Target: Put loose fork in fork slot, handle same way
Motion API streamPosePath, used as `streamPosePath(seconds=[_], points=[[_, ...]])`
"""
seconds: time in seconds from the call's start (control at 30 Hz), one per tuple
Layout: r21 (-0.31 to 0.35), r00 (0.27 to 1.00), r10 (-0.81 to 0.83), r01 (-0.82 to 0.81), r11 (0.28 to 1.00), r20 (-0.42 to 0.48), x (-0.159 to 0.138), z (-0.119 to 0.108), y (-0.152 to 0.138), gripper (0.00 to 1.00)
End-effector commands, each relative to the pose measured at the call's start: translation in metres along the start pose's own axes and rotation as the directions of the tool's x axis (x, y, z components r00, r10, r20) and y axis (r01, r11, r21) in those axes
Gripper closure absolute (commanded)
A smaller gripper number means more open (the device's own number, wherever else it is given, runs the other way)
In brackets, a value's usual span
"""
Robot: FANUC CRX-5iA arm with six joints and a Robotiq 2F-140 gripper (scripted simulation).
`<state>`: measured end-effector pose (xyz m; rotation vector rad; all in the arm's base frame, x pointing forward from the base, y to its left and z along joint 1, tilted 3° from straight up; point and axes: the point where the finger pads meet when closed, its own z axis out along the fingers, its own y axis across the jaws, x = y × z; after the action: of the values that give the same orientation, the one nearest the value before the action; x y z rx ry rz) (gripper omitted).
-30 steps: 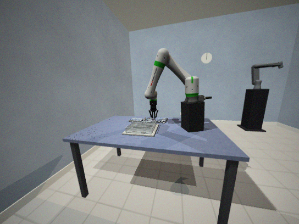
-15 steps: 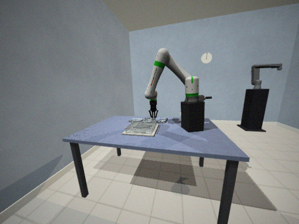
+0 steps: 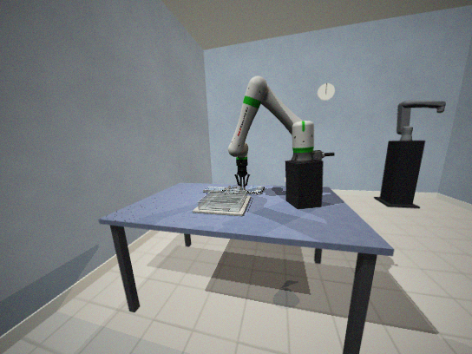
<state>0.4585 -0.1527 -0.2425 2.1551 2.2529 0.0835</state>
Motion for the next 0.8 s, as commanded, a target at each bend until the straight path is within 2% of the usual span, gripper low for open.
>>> streamPosePath(seconds=[0.0,0.53,0.77], points=[[0.000,1.000,0.000,0.000,1.000,0.000,0.000,0.000,0.000,0.98],[0.000,1.000,0.000,0.000,1.000,0.000,0.000,-0.022,0.000,0.98],[0.000,1.000,0.000,0.000,1.000,0.000,0.000,-0.047,0.000,0.98]])
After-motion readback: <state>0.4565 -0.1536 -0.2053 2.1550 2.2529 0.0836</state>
